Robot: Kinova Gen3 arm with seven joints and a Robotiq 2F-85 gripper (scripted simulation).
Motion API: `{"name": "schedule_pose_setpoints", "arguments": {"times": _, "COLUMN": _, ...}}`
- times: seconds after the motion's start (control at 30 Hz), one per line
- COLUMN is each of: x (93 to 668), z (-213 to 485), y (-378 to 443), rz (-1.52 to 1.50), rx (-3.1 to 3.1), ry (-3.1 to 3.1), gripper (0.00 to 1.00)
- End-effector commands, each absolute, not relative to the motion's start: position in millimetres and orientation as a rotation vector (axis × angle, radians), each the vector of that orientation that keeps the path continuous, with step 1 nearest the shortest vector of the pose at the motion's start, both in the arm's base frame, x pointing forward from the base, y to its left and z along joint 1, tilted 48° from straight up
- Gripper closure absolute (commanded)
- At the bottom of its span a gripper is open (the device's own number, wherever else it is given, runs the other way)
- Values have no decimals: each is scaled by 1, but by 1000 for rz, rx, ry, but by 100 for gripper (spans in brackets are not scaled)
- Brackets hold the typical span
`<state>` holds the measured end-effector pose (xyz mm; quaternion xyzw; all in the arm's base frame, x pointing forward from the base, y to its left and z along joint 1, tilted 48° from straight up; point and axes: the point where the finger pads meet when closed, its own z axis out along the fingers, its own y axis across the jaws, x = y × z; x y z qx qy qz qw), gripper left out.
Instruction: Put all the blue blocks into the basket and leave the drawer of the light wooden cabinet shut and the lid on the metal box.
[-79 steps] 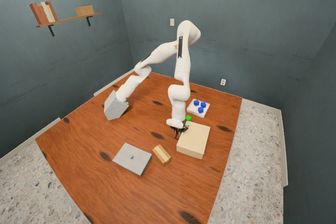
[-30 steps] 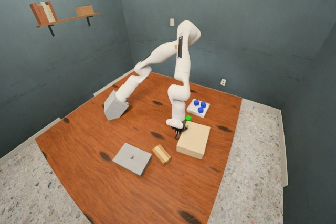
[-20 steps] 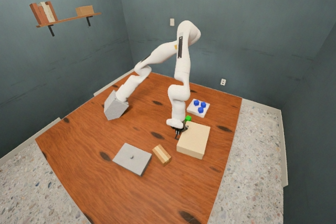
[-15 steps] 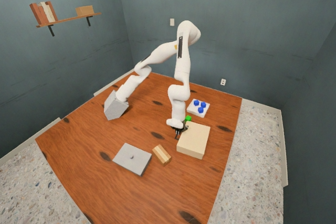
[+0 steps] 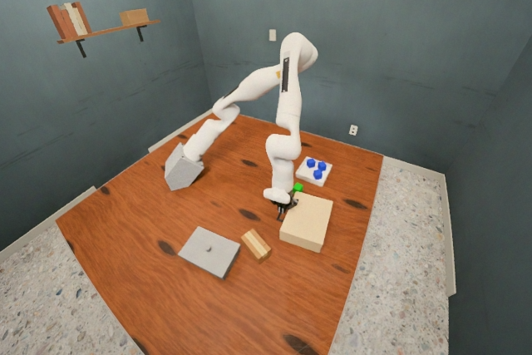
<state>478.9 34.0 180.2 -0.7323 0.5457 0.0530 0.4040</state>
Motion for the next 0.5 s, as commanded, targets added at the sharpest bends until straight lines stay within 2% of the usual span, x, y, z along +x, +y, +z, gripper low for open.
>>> {"name": "schedule_pose_setpoints", "arguments": {"times": 0.0, "x": 481, "z": 180, "y": 34, "rz": 126, "rx": -1848, "ry": 1376, "gripper": 90}}
{"name": "schedule_pose_setpoints", "arguments": {"times": 0.47, "x": 470, "z": 174, "y": 35, "rz": 134, "rx": -1849, "ry": 1377, "gripper": 90}}
